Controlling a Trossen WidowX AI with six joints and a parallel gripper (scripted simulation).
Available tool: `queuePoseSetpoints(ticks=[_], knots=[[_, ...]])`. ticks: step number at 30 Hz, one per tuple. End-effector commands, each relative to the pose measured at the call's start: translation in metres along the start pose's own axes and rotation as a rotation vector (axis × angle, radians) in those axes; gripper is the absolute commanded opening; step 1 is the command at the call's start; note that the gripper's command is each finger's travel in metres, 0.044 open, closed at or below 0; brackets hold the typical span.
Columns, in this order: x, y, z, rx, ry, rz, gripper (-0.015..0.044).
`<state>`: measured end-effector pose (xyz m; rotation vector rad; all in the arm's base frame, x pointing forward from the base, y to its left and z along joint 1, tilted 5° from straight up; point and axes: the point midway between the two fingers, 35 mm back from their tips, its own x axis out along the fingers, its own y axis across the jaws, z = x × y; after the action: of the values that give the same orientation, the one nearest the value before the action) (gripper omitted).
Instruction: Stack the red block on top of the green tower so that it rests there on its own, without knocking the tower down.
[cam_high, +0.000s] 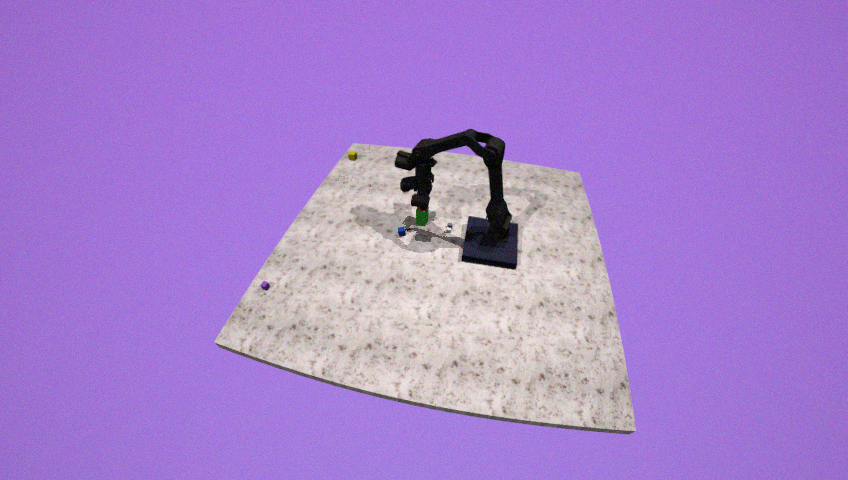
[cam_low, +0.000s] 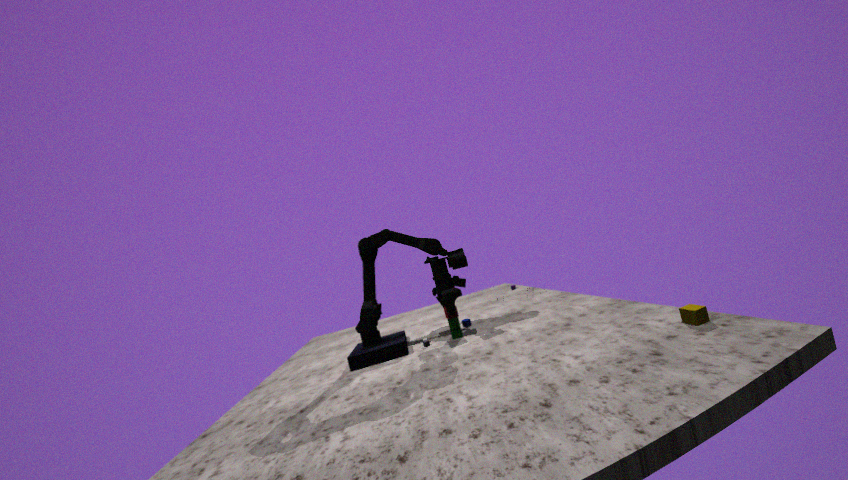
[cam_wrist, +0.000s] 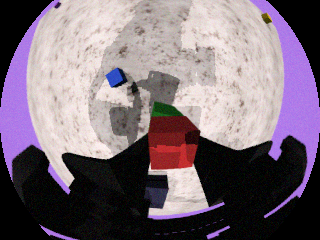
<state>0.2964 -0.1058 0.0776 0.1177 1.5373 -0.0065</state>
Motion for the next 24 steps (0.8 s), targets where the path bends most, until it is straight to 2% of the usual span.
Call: queuePoseSetpoints(ticks=[1,2,19,24], knots=[[0.0001,0.0004,0.0006,0.003,-0.004,0.003,0.0000],[-0.0005,0.0005,0.0007,0.003,-0.004,0.003,0.0000],[0.0000,0.0000,0.0000,0.000,0.000,0.000,0.0440],[0.0000,0.0000,0.0000,0.000,0.000,0.000,0.0440]])
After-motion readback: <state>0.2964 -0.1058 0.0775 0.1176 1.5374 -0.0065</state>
